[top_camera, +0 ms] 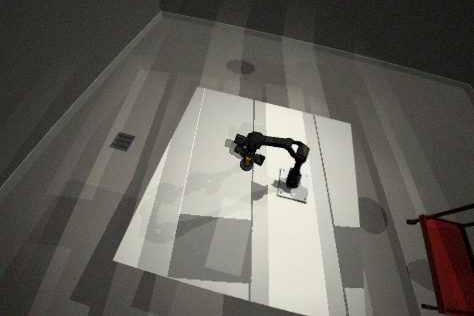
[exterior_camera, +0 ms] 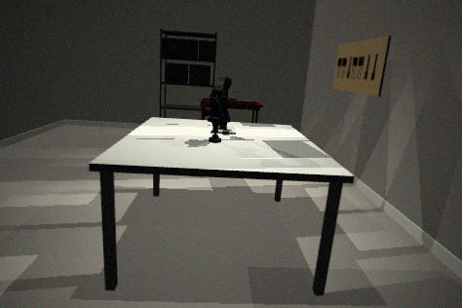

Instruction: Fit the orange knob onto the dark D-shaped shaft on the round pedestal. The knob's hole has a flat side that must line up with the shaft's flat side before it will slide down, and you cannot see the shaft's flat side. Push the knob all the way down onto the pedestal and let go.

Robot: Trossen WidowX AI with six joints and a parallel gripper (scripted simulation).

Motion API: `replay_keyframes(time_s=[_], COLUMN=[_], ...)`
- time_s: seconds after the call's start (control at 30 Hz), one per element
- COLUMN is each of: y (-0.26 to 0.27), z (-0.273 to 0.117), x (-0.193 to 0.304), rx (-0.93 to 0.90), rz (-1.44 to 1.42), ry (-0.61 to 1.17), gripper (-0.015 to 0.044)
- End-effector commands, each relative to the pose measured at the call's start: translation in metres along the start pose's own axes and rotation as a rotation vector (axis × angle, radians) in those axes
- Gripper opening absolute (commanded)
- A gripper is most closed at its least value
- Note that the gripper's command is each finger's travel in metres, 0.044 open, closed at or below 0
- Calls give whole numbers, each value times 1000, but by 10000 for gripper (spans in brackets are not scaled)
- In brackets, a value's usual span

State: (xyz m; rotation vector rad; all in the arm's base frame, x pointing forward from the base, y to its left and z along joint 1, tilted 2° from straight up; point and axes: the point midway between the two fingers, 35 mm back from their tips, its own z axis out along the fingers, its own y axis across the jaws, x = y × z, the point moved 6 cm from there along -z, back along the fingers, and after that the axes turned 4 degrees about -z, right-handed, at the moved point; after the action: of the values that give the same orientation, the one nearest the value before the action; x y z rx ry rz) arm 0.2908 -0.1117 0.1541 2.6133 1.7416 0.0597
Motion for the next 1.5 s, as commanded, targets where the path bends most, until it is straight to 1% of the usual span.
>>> replay_keyframes(time_s=[0.0,0.5,0.63,1.47], y=[0,0,0,-1], z=[1,3,0,5], x=[0,0,0,0], rx=[-2,-2,-2,-2], rz=[13,13,66,53], ry=[-2,-2,-2,-2], gripper=[0,0,0,0])
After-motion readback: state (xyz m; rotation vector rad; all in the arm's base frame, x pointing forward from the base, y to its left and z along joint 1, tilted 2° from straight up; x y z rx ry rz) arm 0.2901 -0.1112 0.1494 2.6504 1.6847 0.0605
